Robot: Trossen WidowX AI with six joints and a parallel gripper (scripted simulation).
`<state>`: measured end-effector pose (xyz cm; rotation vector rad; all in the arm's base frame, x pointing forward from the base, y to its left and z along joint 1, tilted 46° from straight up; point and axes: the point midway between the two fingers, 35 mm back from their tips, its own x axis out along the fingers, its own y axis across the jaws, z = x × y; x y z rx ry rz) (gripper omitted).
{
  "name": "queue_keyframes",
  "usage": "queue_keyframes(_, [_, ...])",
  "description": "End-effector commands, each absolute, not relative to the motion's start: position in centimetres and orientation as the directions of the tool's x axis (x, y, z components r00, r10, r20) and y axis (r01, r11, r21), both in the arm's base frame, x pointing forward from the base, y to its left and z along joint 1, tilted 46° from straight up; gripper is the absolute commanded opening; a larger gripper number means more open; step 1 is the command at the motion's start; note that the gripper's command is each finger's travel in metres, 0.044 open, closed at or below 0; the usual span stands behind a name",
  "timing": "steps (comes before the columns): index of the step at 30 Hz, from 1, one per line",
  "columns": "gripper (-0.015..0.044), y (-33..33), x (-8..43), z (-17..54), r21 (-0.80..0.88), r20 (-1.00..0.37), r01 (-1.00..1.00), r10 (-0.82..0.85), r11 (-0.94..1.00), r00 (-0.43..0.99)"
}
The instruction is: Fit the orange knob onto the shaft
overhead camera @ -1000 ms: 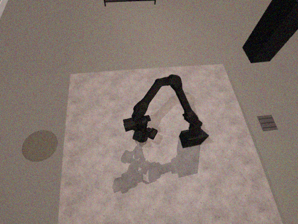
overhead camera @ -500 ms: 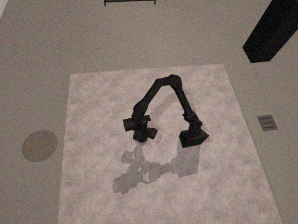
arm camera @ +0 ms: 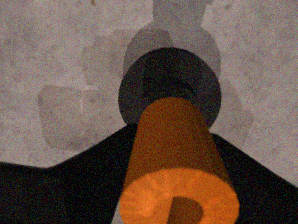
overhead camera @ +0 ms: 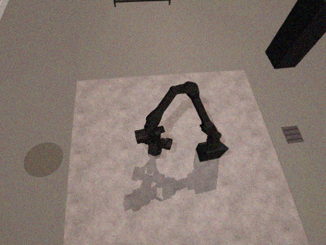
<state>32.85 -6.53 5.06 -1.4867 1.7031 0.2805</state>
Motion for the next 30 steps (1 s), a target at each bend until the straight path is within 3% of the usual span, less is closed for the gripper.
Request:
queue_keyframes(1, [0.0, -6.54, 32.89, 5.05, -0.344, -0.699, -0.9, -0.713, 0.267, 0.055])
queue_keyframes(12, [0.0, -6.22, 32.87, 5.29, -0.344, -0.699, -0.9, -0.713, 0.267, 0.055])
queue_keyframes(19, [0.0, -6.26, 32.9, 5.23, -0.213, -0.699, -0.968, -0.713, 0.134, 0.055])
queue_keyframes(30, [0.0, -6.53, 32.86, 5.03, -0.206, -0.699, -0.97, -0.713, 0.126, 0.055])
